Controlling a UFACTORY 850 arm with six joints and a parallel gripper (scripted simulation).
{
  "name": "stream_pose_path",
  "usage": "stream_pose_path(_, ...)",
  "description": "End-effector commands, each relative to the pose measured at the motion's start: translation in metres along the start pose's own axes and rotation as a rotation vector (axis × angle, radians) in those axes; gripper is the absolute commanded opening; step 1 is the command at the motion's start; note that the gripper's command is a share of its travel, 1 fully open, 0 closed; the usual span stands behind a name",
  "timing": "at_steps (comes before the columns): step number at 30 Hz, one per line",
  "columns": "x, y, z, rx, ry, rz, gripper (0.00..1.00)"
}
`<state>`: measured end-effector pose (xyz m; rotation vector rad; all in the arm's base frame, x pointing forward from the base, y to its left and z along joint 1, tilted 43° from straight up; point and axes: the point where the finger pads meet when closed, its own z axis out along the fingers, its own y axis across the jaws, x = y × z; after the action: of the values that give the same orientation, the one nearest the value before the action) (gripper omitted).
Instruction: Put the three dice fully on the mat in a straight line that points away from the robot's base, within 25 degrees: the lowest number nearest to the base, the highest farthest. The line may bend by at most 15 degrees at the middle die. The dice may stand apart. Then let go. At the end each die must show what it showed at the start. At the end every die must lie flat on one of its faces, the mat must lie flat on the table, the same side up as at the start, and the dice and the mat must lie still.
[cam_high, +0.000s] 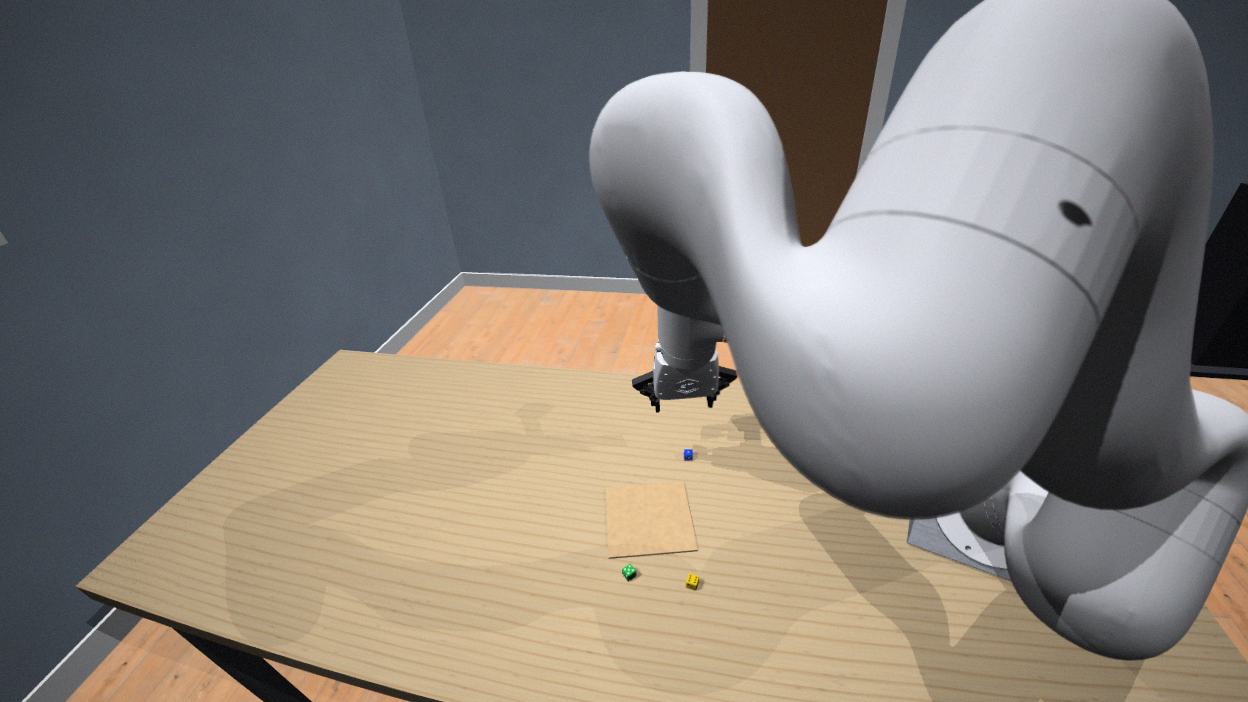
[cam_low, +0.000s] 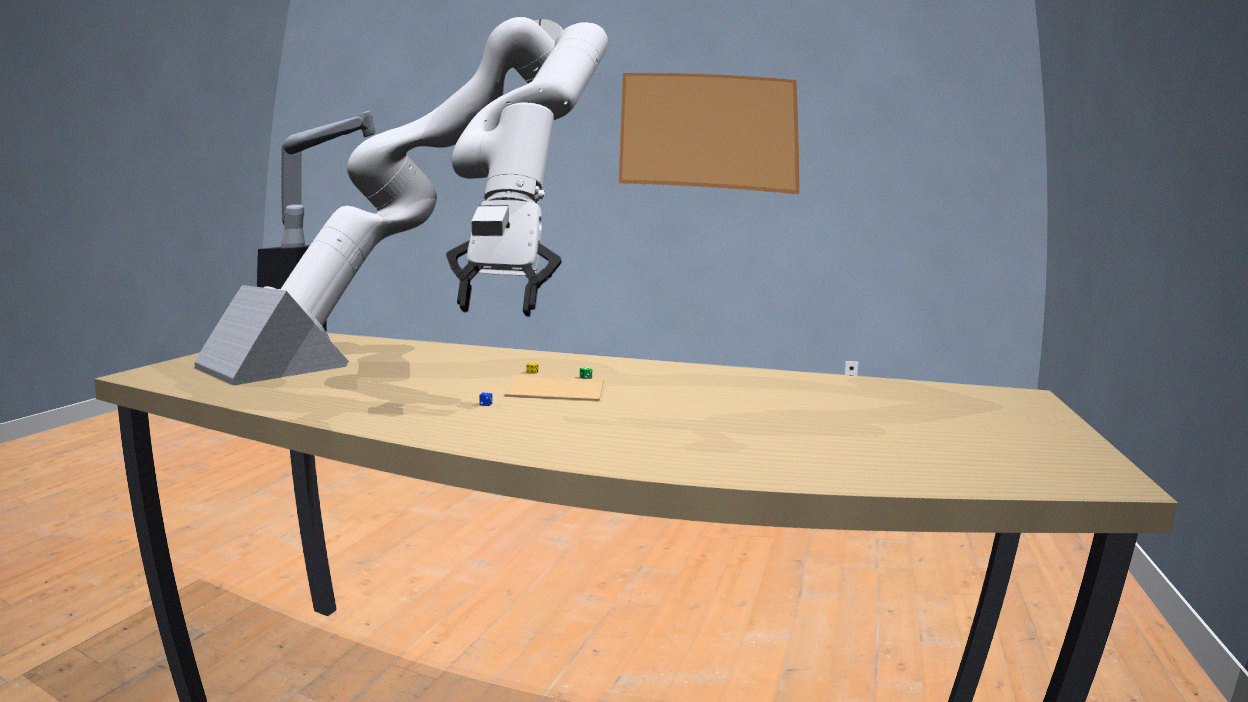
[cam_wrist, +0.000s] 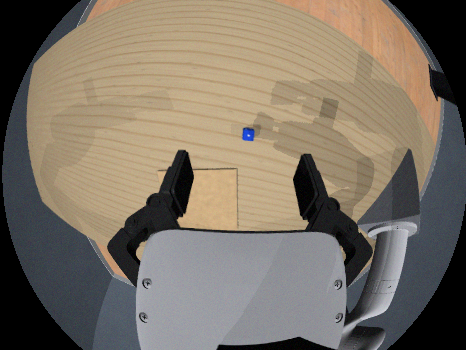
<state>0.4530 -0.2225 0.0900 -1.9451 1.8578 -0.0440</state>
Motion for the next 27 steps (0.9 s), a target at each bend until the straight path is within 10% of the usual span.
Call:
stream_pose_path(1,0.014,0.008,0.001,-0.008,-0.148,0.089,1.0)
stream_pose_path(10,0.031,0.029,-0.007,0.0,-0.345,0.214,1.0)
stream_pose_path(27,0.032,0.031,-0.008,0.0,-0.357,0.222,1.0)
